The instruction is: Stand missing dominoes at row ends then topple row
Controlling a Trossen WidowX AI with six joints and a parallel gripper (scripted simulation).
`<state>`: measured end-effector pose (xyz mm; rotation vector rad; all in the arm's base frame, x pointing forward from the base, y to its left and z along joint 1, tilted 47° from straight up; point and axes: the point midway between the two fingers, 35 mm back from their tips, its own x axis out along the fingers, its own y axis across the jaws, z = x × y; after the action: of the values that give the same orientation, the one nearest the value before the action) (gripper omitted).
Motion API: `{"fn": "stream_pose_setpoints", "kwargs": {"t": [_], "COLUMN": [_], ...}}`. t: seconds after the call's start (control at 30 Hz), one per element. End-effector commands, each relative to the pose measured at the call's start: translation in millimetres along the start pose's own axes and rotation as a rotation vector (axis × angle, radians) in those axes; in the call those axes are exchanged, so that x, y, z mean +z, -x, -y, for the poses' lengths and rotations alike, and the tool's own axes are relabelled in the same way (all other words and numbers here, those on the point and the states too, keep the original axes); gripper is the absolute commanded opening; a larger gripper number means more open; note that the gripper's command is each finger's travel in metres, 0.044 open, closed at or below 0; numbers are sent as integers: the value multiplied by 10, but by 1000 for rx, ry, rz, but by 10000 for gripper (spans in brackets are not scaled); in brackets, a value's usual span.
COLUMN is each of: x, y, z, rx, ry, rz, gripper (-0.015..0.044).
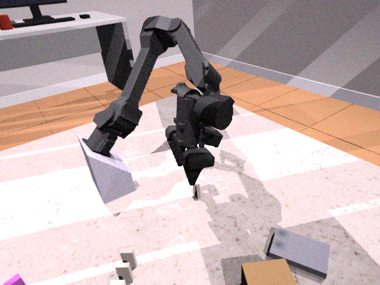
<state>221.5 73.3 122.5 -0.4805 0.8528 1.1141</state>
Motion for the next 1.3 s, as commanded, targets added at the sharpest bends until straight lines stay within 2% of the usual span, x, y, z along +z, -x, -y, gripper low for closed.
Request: {"fn": "stream_pose_setpoints", "kwargs": {"t": [0.0, 0.27, 0.6, 1.13, 1.27], "x": [192, 197, 308, 334, 334], "y": [184, 141, -442, -599, -599], "z": [-82, -78, -129, -144, -144], "rx": [66, 66, 66, 66, 66], "ry": [127, 127, 127, 127, 127], "rz": [170, 168, 173, 175, 175], "gripper": [440, 440, 440, 440, 335]}}
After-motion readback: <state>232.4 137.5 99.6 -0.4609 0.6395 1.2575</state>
